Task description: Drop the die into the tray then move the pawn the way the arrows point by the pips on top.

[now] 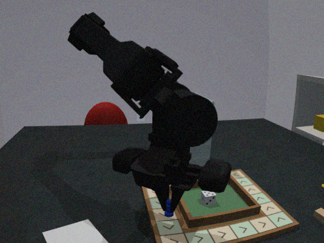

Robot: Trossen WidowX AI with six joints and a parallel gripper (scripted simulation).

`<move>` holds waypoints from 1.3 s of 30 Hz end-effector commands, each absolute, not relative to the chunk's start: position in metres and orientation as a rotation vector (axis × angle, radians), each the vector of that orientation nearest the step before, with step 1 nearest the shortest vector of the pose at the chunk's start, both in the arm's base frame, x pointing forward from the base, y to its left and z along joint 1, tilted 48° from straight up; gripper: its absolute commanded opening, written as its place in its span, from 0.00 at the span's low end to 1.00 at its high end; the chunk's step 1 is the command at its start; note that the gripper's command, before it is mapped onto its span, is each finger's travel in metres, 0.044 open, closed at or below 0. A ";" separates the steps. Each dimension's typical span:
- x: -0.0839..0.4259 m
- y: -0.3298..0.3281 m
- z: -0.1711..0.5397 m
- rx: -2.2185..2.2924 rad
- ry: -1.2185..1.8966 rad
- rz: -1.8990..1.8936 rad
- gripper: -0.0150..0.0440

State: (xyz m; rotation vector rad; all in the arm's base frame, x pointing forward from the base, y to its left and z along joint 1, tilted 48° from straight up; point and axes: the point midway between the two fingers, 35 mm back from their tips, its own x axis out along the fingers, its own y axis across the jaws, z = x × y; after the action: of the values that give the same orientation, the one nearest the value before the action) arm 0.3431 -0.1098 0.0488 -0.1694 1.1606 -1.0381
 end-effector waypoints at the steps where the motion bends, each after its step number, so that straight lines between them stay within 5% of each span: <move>1: 0.339 -0.123 0.033 -0.186 1.181 -1.043 0.25; 20: 0.339 -0.136 0.021 -0.187 1.181 -1.044 0.25; 36: 0.341 -0.097 0.060 -0.185 1.182 -1.043 0.97; 39: 0.341 -0.097 0.060 -0.185 1.182 -1.043 1.00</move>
State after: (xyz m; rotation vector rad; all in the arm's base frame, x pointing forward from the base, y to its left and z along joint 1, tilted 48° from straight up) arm 0.3427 -0.0965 0.0538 -0.1949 1.1863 -1.0298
